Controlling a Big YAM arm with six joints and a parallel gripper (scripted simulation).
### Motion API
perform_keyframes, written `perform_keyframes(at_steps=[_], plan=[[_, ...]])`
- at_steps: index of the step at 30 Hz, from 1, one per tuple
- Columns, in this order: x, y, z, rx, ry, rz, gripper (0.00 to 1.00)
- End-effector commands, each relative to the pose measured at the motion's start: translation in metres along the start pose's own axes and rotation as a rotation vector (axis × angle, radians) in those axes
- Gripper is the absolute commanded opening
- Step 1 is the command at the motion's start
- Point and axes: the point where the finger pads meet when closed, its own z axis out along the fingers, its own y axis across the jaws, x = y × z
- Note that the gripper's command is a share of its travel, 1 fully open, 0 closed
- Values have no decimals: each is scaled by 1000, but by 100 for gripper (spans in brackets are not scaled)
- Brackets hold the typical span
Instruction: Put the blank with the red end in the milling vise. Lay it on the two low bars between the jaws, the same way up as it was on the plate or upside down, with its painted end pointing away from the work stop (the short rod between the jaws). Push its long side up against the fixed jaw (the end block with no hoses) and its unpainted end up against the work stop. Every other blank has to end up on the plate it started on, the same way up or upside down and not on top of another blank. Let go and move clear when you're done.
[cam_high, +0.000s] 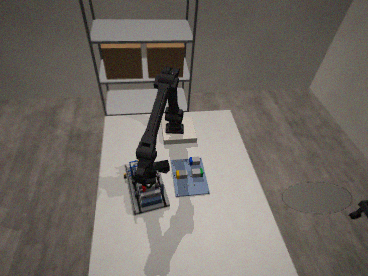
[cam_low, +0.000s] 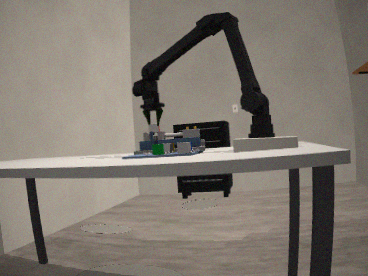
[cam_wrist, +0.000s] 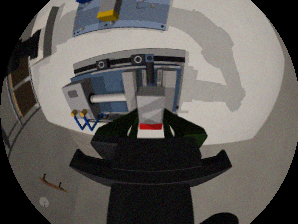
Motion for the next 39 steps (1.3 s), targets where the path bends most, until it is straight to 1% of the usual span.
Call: perform_keyframes(at_steps=[1, 3, 4, 6, 9, 13, 15, 20, 21, 27, 30, 37, 38, 39], plan=[[10, -7, -5, 27, 19, -4, 0], [10, -7, -5, 27, 19, -4, 0], [12, -10, -19, 52, 34, -4, 0], [12, -10, -17, 50, 32, -4, 0], [10, -7, -7, 34, 23, -4, 0], [9, -5, -2, 27, 19, -4, 0], [11, -9, -4, 34, 23, -4, 0], [10, -7, -4, 33, 23, -4, 0], [15, -14, -11, 52, 34, -3, 0], [10, -7, 1, 30, 21, -4, 0], [11, -9, -1, 37, 25, -3, 0], [11, -7, 2, 31, 22, -3, 0], [11, -8, -2, 40, 27, -3, 0], [11, -8, -1, 38, 26, -3, 0]])
